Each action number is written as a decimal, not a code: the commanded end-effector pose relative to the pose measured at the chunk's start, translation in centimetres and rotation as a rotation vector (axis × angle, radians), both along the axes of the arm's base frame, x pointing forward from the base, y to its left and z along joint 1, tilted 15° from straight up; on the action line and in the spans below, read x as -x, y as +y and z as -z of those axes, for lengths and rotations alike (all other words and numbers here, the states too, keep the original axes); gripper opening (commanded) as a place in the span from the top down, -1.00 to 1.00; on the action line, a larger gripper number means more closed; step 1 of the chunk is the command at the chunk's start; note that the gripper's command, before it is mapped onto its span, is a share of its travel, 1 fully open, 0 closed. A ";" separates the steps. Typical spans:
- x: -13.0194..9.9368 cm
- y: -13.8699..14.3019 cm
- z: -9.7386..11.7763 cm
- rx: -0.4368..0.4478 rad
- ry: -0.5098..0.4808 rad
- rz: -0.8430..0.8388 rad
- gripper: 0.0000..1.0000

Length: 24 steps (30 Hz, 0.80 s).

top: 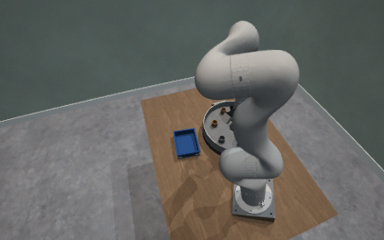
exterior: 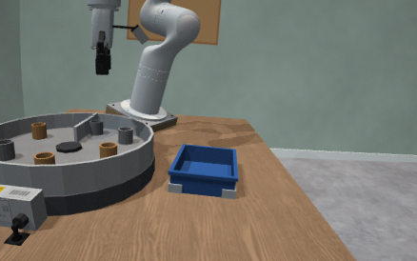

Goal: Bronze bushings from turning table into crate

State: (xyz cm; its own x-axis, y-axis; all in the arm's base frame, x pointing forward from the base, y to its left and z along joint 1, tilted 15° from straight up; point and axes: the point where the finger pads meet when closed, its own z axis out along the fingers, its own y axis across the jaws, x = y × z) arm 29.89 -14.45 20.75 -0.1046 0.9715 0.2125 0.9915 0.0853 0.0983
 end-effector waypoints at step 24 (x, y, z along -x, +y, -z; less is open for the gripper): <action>2.3 -1.1 1.3 -0.018 -0.028 0.260 0.77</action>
